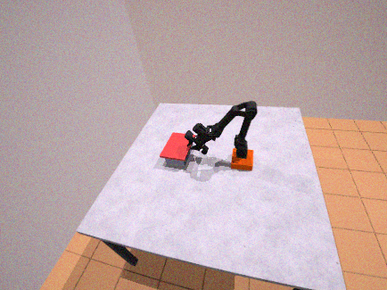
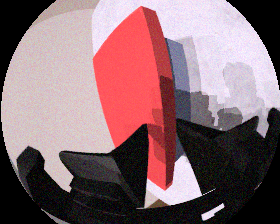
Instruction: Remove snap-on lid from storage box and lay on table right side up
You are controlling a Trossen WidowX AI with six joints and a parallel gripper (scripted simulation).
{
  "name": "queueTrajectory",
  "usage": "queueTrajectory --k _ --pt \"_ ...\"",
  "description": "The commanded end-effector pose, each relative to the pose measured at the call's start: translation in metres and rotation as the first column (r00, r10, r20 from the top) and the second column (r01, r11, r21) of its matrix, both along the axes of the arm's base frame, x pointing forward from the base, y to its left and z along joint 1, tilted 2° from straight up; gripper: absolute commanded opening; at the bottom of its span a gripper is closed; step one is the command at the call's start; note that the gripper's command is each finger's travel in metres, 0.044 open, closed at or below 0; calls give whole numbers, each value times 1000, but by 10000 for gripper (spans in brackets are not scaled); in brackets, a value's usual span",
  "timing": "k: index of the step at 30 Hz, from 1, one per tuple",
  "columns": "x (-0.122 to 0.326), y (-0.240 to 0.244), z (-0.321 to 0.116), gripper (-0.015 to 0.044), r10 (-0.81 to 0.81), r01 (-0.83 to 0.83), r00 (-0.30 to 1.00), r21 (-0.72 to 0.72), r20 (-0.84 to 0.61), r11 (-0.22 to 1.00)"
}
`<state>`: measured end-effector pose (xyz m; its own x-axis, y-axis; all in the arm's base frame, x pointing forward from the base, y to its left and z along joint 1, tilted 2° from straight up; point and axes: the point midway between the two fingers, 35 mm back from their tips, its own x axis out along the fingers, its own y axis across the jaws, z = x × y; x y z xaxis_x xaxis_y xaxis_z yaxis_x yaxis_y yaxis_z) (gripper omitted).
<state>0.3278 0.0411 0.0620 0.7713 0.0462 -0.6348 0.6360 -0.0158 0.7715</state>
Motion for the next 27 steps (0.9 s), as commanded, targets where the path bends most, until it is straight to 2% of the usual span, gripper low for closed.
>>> queueTrajectory --k 1,27 --pt "0 0 2 0 0 0 1000 0 1 1000" --pt "-1 0 7 0 0 0 1000 0 1 1000"
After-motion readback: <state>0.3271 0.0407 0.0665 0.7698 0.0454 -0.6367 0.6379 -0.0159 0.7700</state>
